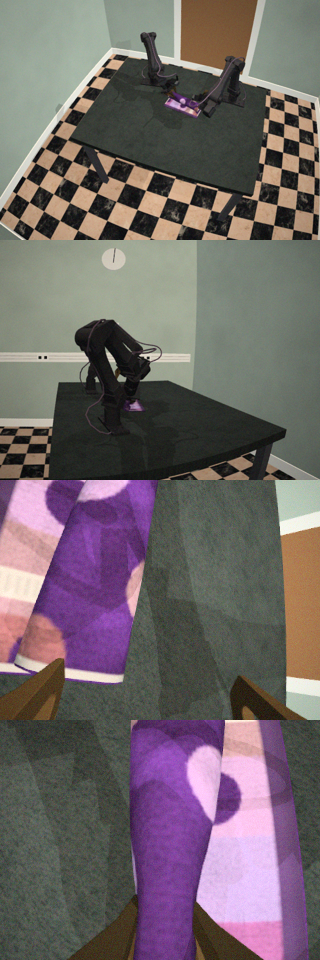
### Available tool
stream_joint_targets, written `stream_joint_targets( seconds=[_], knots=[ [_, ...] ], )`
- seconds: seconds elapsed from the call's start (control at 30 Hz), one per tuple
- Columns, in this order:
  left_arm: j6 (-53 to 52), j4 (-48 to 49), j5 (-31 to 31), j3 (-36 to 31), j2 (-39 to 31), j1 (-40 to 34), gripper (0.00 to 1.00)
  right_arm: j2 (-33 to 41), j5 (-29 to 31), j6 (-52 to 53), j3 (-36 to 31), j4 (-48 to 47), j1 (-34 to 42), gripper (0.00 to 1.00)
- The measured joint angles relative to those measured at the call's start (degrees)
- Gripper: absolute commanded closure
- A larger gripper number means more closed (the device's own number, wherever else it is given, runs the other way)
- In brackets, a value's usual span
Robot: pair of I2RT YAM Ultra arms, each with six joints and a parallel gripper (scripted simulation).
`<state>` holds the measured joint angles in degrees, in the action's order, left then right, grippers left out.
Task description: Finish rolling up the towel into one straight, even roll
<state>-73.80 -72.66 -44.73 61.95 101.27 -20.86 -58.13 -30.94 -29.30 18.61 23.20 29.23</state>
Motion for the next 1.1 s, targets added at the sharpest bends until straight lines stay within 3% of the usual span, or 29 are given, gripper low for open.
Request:
stream_joint_targets(
  seconds=[0.13, 0.3, 0.57, 0.83, 1.1],
  knots=[
    [2.56, 6.43, 0.74, -4.61, -6.51, -1.88, 0.09, -4.61, -4.96, -2.38, 1.97, 2.1, -2.86, 0.73],
    [7.45, 17.38, 3.48, -14.62, -19.98, -6.71, 0.07, -13.0, -11.26, -5.84, 5.7, 5.88, -7.06, 0.73],
    [16.72, 34.6, 12.15, -28.83, -41.0, -17.49, 0.04, -24.94, -18.91, -12.04, 10.97, 13.6, -11.15, 0.73],
    [23.26, 44.48, 22.34, -35.67, -49.35, -25.49, 0.02, -31.3, -22.1, -17.14, 13.68, 20.26, -12.57, 0.73],
    [25.0, 47.84, 26.45, -36.33, -49.81, -26.71, 0.02, -33.94, -23.12, -19.69, 14.27, 22.47, -12.85, 0.73]
  ],
)
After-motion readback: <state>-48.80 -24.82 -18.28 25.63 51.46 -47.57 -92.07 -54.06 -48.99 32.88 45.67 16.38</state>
